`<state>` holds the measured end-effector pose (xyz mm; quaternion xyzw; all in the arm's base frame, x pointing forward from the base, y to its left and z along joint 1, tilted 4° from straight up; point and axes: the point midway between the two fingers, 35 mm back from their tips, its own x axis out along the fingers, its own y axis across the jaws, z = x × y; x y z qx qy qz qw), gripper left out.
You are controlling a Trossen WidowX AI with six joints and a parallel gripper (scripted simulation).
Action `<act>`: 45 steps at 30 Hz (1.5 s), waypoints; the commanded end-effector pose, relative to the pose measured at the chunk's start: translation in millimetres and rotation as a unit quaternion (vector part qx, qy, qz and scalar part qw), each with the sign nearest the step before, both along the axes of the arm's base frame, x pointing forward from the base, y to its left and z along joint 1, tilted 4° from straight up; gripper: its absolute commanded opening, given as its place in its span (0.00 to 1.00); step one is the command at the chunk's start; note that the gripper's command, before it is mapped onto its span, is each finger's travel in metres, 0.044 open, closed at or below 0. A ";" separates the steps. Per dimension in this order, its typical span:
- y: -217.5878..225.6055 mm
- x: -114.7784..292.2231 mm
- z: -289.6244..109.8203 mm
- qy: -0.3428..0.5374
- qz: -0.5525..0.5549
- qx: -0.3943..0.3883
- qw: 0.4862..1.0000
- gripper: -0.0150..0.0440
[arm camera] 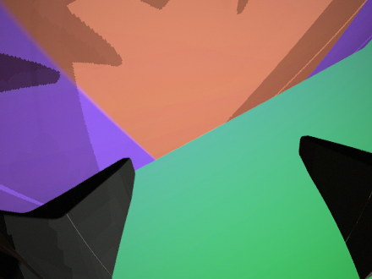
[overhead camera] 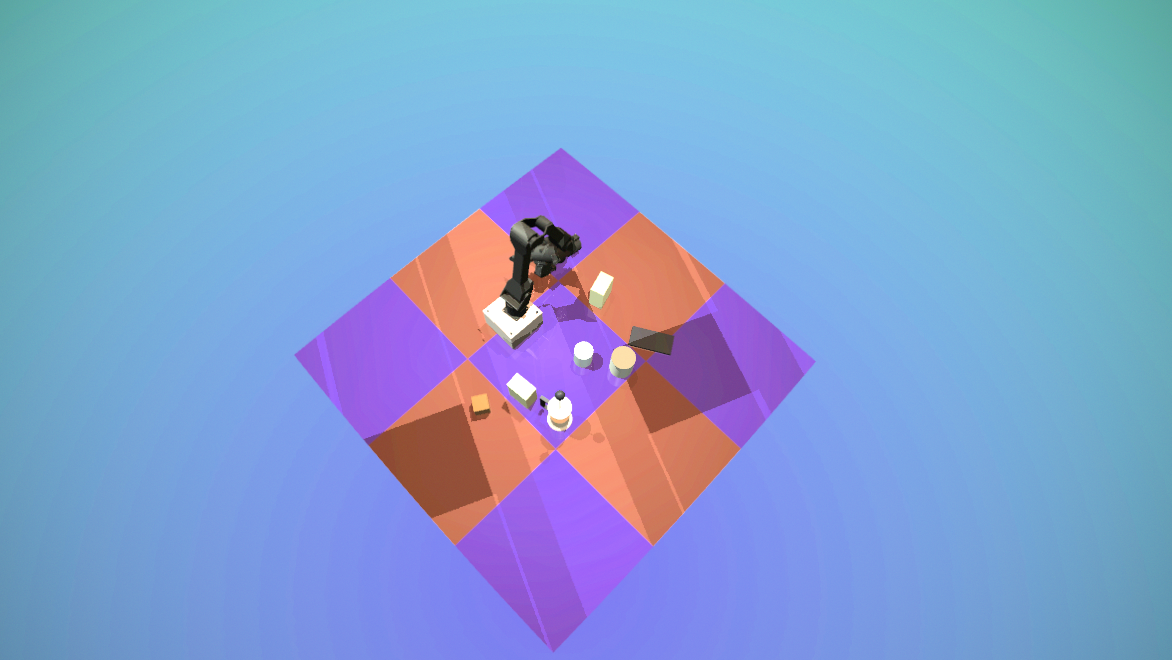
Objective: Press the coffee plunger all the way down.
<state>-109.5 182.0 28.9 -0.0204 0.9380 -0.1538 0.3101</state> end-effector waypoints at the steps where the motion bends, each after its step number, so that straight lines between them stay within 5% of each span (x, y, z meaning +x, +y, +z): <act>1: 30.4 39.8 3.5 -0.037 -0.035 0.094 0.994 1.00; 12: 63.5 181.2 25.4 -0.213 -0.124 0.276 0.929 1.00; 23: 14.4 314.3 63.9 -0.424 -0.164 0.329 0.828 1.00; 35: -124.6 423.0 129.3 -0.677 -0.130 0.224 0.688 1.00; 45: -277.0 430.8 200.2 -0.800 -0.060 0.013 0.596 1.00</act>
